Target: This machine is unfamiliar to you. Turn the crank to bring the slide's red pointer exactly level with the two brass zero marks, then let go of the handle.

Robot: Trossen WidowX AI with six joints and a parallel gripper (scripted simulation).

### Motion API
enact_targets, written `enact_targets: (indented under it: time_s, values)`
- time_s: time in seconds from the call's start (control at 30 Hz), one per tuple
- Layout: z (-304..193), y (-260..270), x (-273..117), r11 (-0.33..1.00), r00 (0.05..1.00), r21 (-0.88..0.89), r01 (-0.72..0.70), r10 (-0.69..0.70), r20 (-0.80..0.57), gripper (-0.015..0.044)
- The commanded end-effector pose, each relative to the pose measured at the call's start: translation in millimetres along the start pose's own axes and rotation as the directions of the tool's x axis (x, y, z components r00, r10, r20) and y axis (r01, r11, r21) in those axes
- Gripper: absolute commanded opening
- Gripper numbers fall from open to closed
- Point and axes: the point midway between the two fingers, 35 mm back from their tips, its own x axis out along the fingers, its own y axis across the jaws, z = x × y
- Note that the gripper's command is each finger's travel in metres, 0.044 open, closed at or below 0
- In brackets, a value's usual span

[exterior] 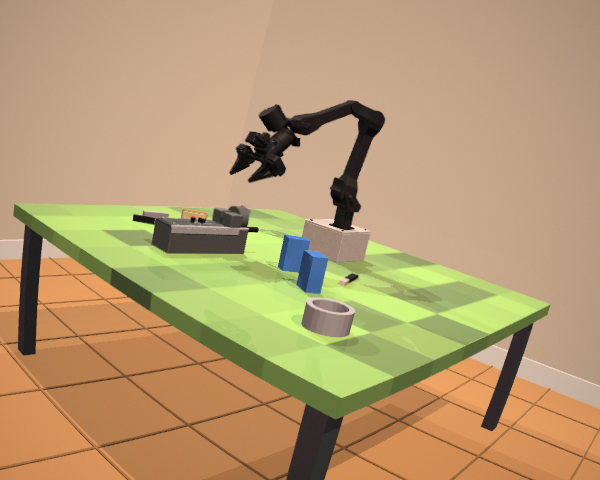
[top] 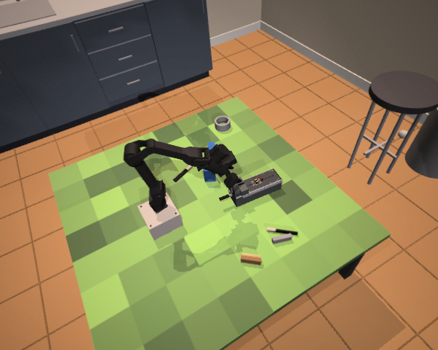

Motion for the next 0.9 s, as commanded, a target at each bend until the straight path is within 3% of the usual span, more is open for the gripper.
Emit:
enact_targets:
  time_s: [0.0, 0.33, 0.87]
  values:
    - [-18, 3, -11, 1.000, 1.000, 0.002, -0.021, 0.021, -0.002, 0.0440]
    - [-48, 8, -30, 0.999, 0.999, 0.014, -0.051, 0.051, 0.012, 0.0440]
    - [-101, 10, 31, 0.999, 0.999, 0.014, -0.051, 0.051, 0.012, 0.0440]
